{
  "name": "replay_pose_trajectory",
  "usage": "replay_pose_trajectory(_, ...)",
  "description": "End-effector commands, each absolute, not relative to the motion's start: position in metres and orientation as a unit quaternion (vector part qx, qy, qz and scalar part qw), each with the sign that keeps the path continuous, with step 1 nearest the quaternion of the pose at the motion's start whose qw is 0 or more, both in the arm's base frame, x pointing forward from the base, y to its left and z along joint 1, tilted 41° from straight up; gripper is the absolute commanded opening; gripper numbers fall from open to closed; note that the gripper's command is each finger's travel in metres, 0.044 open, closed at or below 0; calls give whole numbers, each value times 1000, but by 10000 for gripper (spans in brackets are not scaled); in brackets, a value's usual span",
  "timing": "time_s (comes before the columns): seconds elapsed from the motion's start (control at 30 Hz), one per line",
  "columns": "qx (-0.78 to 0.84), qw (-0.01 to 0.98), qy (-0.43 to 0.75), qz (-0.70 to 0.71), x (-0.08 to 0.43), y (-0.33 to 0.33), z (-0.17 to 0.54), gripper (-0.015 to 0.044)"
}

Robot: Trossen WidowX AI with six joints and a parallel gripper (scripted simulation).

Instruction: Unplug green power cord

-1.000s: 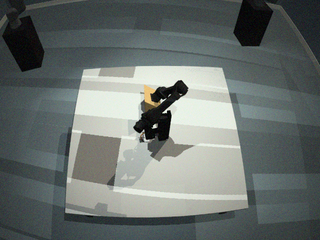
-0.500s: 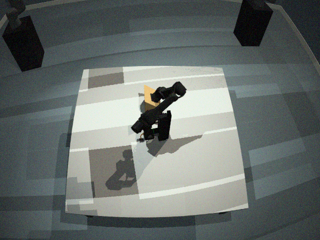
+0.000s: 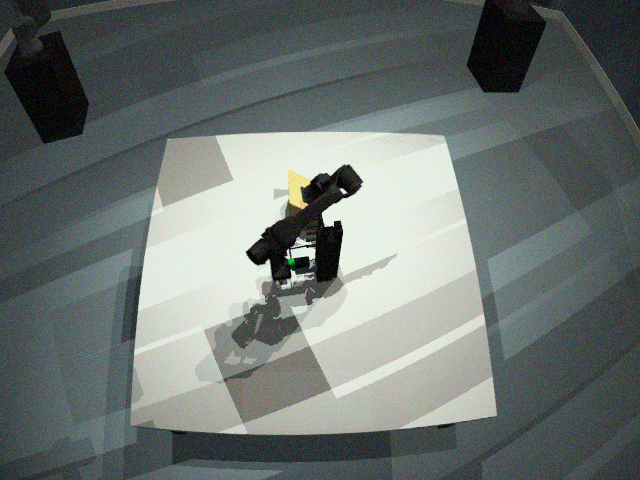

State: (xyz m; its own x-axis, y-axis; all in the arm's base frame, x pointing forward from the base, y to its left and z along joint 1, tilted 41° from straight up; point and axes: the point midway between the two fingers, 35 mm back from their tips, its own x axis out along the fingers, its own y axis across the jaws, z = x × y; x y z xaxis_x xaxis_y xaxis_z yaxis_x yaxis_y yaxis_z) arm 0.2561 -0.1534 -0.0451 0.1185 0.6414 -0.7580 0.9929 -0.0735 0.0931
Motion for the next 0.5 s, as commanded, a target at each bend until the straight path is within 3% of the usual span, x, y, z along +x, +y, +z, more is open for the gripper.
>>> replay_pose_trajectory(0.0,676,320,603,-277,258,-146,-44,105)
replay_pose_trajectory(0.4,676,321,603,-278,259,-155,-48,420)
replay_pose_trajectory(0.47,675,321,603,-278,259,-168,-55,440)
